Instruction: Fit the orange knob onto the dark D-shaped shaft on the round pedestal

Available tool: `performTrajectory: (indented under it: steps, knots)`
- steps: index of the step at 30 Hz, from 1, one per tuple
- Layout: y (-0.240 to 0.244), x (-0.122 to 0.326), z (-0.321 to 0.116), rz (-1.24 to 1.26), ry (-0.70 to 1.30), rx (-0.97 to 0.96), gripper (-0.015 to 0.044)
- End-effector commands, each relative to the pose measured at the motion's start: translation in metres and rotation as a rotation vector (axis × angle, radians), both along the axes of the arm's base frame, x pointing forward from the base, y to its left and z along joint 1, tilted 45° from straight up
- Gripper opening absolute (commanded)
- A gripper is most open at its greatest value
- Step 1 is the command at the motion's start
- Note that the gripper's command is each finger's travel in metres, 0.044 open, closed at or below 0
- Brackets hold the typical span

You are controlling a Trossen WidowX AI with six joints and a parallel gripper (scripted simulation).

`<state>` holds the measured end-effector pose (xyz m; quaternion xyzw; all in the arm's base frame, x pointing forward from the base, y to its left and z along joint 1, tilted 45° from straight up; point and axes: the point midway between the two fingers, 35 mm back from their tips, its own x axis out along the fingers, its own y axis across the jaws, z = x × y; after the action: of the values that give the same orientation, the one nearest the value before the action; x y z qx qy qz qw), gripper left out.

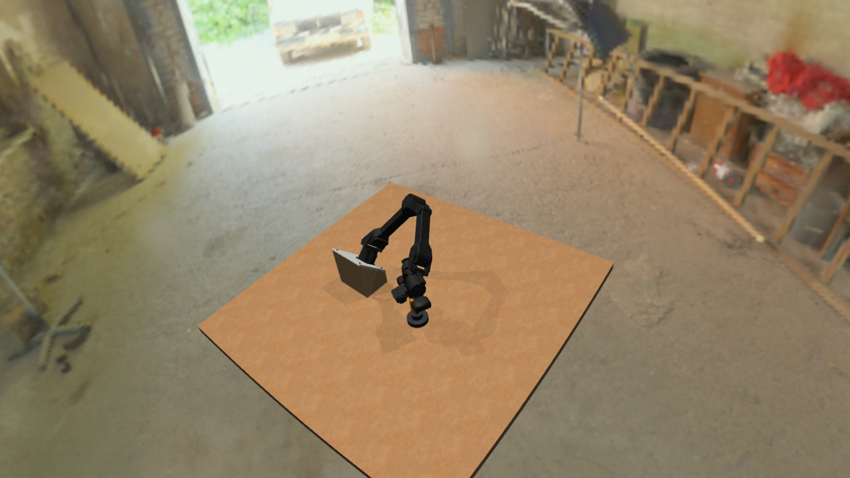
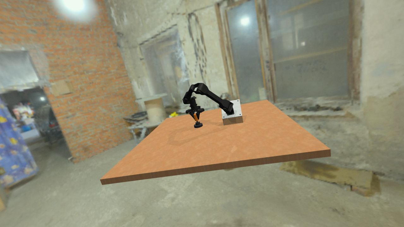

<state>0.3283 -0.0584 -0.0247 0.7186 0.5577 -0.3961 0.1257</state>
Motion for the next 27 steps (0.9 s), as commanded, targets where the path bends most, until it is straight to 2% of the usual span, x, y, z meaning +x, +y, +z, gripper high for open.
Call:
performTrajectory:
  steps: [1,27]
  knots:
    - [0.0003,0.0004,-0.0007,-0.037,0.033,0.002,0.0000]
    - [-0.0008,0.0006,0.0017,-0.043,0.039,0.003,0.0000]
